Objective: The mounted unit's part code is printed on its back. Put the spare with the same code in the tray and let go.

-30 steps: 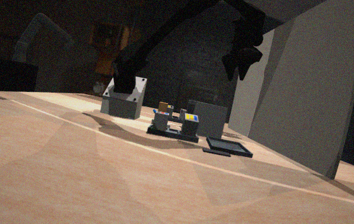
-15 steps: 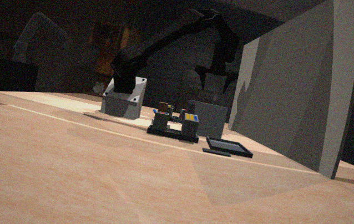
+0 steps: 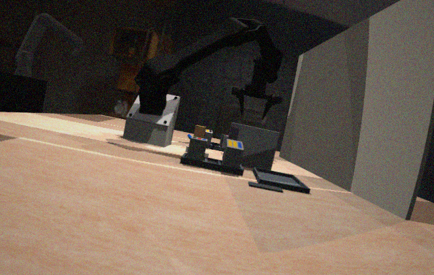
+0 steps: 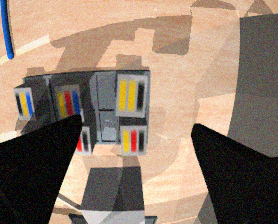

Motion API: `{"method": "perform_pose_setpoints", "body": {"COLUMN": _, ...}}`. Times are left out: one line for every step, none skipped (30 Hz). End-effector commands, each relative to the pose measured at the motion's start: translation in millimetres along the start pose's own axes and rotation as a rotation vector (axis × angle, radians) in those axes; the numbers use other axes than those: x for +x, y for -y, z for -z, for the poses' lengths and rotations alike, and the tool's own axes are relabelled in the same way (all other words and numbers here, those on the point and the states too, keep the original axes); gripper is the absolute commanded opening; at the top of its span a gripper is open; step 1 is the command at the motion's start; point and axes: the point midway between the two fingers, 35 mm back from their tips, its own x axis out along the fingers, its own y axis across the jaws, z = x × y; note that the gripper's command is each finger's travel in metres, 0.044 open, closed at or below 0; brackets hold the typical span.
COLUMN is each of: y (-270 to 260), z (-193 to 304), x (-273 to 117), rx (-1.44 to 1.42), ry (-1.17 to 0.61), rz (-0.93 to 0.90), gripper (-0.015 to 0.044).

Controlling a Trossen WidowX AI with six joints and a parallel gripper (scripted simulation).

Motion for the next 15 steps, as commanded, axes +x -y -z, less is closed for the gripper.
{"method": "perform_pose_setpoints", "body": {"y": -1.5, "z": 6.2, "x": 20.0, "rx": -0.013, "ry": -0.010, "rz": -0.008, "gripper": 0.0300}}
{"method": "perform_pose_setpoints", "body": {"y": -1.6, "z": 8.4, "x": 26.1, "rx": -0.013, "ry": -0.010, "rz": -0.007, "gripper": 0.0300}}
{"method": "perform_pose_setpoints", "body": {"y": -1.9, "z": 10.4, "x": 31.3, "rx": -0.013, "ry": -0.010, "rz": -0.007, "gripper": 0.0300}}
{"method": "perform_pose_setpoints", "body": {"y": -2.1, "z": 11.8, "x": 34.6, "rx": -0.013, "ry": -0.011, "rz": -0.007, "gripper": 0.0300}}
{"method": "perform_pose_setpoints", "body": {"y": -2.2, "z": 12.2, "x": 35.8, "rx": -0.013, "ry": -0.011, "rz": -0.007, "gripper": 0.0300}}
{"method": "perform_pose_setpoints", "body": {"y": -2.2, "z": 12.2, "x": 35.8, "rx": -0.013, "ry": -0.011, "rz": -0.007, "gripper": 0.0300}}
{"method": "perform_pose_setpoints", "body": {"y": -2.2, "z": 12.2, "x": 35.8, "rx": -0.013, "ry": -0.011, "rz": -0.007, "gripper": 0.0300}}
{"method": "perform_pose_setpoints", "body": {"y": -2.2, "z": 12.2, "x": 35.8, "rx": -0.013, "ry": -0.011, "rz": -0.007, "gripper": 0.0300}}
{"method": "perform_pose_setpoints", "body": {"y": -2.2, "z": 12.2, "x": 35.8, "rx": -0.013, "ry": -0.011, "rz": -0.007, "gripper": 0.0300}}
{"method": "perform_pose_setpoints", "body": {"y": -2.3, "z": 10.8, "x": 35.8, "rx": -0.012, "ry": -0.011, "rz": -0.007, "gripper": 0.0300}}
{"method": "perform_pose_setpoints", "body": {"y": -2.3, "z": 9.8, "x": 35.8, "rx": -0.012, "ry": -0.011, "rz": -0.007, "gripper": 0.0300}}
{"method": "perform_pose_setpoints", "body": {"y": -2.3, "z": 9.8, "x": 36.0, "rx": -0.012, "ry": -0.011, "rz": -0.007, "gripper": 0.0300}}
{"method": "perform_pose_setpoints", "body": {"y": -2.2, "z": 9.7, "x": 36.6, "rx": -0.012, "ry": -0.011, "rz": -0.007, "gripper": 0.0300}}
{"method": "perform_pose_setpoints", "body": {"y": -2.2, "z": 9.7, "x": 37.4, "rx": -0.012, "ry": -0.011, "rz": -0.007, "gripper": 0.0300}}
{"method": "perform_pose_setpoints", "body": {"y": -2.1, "z": 9.6, "x": 38.5, "rx": -0.012, "ry": -0.011, "rz": -0.007, "gripper": 0.0300}}
